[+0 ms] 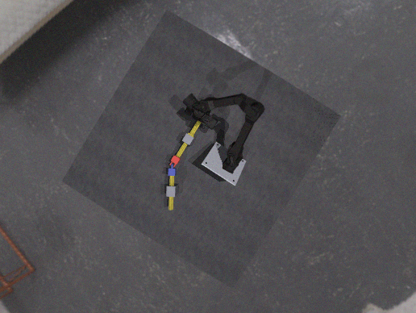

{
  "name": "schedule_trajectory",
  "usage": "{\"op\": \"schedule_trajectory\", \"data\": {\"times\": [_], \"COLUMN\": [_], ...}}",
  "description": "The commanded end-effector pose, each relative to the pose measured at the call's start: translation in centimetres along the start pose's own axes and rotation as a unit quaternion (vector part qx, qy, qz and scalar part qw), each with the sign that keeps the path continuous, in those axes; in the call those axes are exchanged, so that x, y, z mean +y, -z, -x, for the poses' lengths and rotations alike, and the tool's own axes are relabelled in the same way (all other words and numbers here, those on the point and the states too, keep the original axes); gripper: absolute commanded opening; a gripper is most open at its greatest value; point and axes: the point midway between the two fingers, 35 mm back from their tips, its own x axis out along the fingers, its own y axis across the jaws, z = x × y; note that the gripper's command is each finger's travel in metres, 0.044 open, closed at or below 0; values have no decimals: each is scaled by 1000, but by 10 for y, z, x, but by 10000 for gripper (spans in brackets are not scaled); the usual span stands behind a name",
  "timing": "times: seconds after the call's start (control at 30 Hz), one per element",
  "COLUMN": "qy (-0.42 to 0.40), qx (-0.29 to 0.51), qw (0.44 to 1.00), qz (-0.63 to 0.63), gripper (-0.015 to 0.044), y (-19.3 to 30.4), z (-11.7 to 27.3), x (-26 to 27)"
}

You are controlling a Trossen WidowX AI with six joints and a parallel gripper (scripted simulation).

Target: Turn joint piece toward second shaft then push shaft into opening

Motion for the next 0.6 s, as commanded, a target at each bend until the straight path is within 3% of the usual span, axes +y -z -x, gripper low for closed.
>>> {"op": "schedule_trajectory", "data": {"times": [0.0,0.07,0.53,0.57], "qy": [0,0,0,0], "qx": [0,0,0,0], "qw": [1000,1000,1000,1000], "qz": [0,0,0,0], "gripper": [67,67,434,440], "y": [0,0,0,0], "z": [0,0,0,0], "x": [0,0,0,0]}}
